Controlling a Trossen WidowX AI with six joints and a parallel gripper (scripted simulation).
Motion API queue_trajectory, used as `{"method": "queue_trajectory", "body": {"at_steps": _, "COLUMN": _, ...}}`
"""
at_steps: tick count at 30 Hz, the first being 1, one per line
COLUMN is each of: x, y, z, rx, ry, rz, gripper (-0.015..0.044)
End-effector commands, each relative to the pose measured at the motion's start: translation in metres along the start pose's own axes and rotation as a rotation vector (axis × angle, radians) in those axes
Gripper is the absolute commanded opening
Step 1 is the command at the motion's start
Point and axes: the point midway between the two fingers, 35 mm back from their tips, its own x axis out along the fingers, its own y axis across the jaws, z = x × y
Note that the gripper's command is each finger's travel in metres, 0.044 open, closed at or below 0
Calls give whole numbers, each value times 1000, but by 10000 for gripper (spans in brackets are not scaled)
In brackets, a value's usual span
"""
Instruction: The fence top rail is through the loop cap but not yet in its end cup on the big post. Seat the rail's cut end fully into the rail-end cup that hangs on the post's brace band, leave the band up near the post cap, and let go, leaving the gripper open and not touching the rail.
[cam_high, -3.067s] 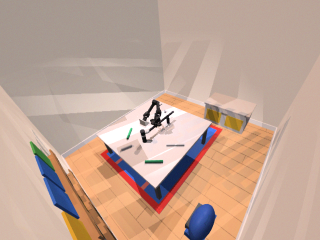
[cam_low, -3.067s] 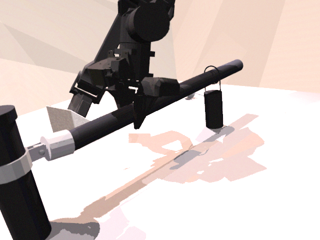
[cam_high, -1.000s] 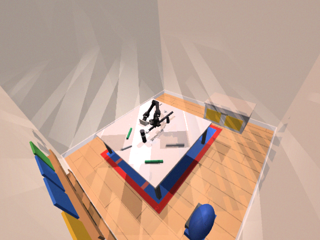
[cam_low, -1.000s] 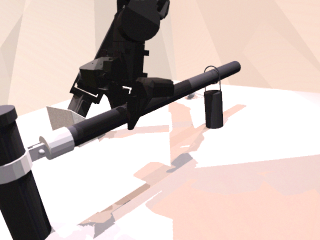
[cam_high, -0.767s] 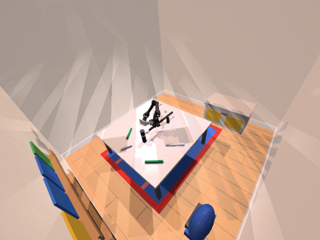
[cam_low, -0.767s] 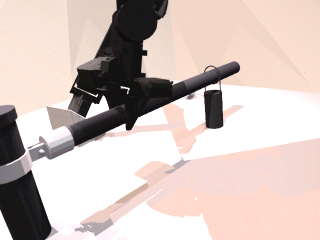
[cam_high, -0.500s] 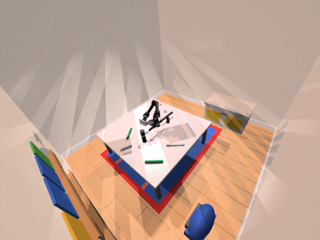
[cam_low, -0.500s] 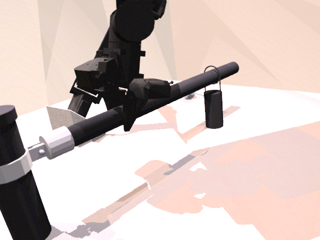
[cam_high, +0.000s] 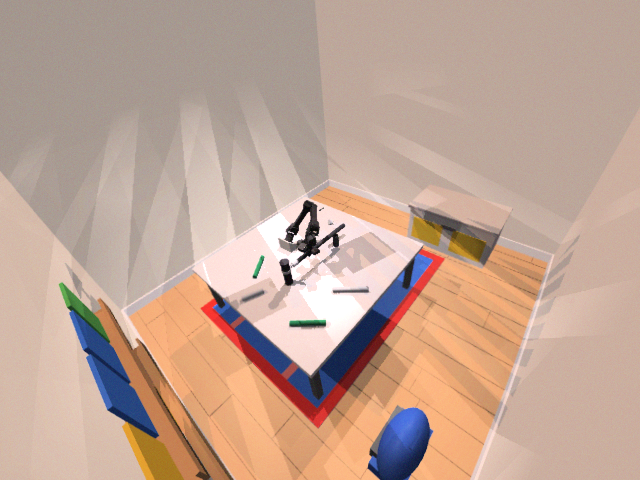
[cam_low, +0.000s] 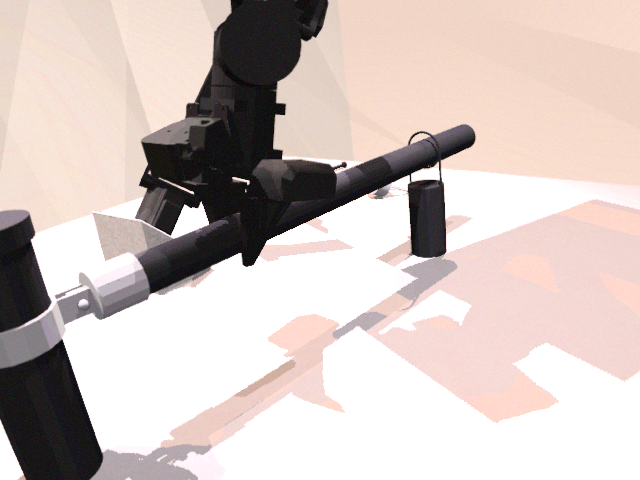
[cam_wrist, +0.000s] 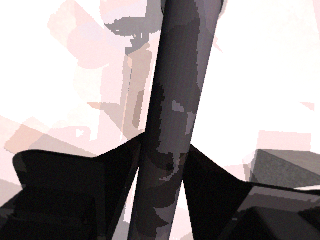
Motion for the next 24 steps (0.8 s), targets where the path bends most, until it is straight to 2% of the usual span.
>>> {"method": "queue_trajectory", "body": {"at_steps": 1, "x": 0, "y": 0, "z": 0, "rx": 1, "ry": 0, "rz": 0, "gripper": 0}}
{"method": "queue_trajectory", "body": {"at_steps": 3, "x": 0, "y": 0, "z": 0, "rx": 1, "ry": 0, "rz": 0, "gripper": 0}}
{"method": "queue_trajectory", "body": {"at_steps": 13, "x": -1, "y": 0, "z": -1, "rx": 1, "ry": 0, "rz": 0, "gripper": 263}}
{"method": "queue_trajectory", "body": {"at_steps": 20, "x": -32, "y": 0, "z": -19, "rx": 1, "ry": 1, "rz": -1, "gripper": 440}}
{"method": "queue_trajectory", "body": {"at_steps": 24, "x": -47, "y": -2, "z": -29, "rx": 1, "ry": 1, "rz": -2, "gripper": 440}}
